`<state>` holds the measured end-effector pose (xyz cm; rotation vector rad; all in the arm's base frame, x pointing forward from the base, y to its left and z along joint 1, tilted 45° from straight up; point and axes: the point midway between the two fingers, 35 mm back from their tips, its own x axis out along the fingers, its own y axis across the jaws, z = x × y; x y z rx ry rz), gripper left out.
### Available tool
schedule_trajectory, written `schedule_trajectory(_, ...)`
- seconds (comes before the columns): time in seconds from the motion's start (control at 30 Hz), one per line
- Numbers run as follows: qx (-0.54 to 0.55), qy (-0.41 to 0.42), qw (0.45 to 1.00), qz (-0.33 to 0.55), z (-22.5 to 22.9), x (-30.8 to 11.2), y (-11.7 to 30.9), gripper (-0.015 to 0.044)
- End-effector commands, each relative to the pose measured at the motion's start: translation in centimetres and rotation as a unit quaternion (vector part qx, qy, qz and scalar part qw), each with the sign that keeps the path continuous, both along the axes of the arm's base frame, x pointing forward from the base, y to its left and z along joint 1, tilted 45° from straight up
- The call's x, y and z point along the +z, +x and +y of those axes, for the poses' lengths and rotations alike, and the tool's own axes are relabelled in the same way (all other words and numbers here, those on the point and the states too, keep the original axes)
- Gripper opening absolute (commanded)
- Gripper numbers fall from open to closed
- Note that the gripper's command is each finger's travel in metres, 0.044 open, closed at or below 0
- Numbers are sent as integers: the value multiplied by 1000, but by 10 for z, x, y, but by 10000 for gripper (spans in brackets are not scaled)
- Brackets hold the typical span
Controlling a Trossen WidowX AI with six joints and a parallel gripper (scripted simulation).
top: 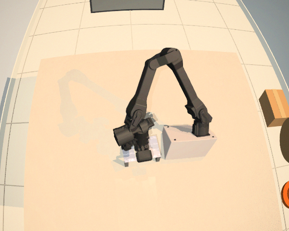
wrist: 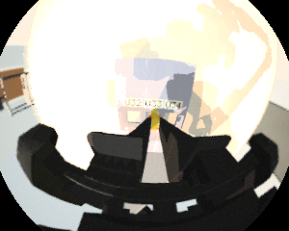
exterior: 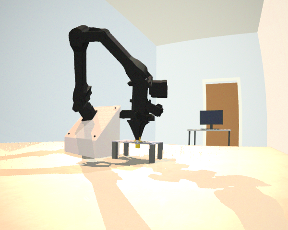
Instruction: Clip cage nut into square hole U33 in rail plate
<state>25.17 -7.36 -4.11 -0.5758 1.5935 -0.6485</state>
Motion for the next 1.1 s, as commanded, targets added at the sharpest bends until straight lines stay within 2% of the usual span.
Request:
schedule_trajectory(0.0, 0, -2, 1000, -1, 1, 0, 0, 29)
schedule_trajectory(0.77, 0, -2, 1000, -1, 2, -2, 0, 29)
schedule_trajectory(1.07, 1, -1, 1000, 1, 2, -2, 0, 265)
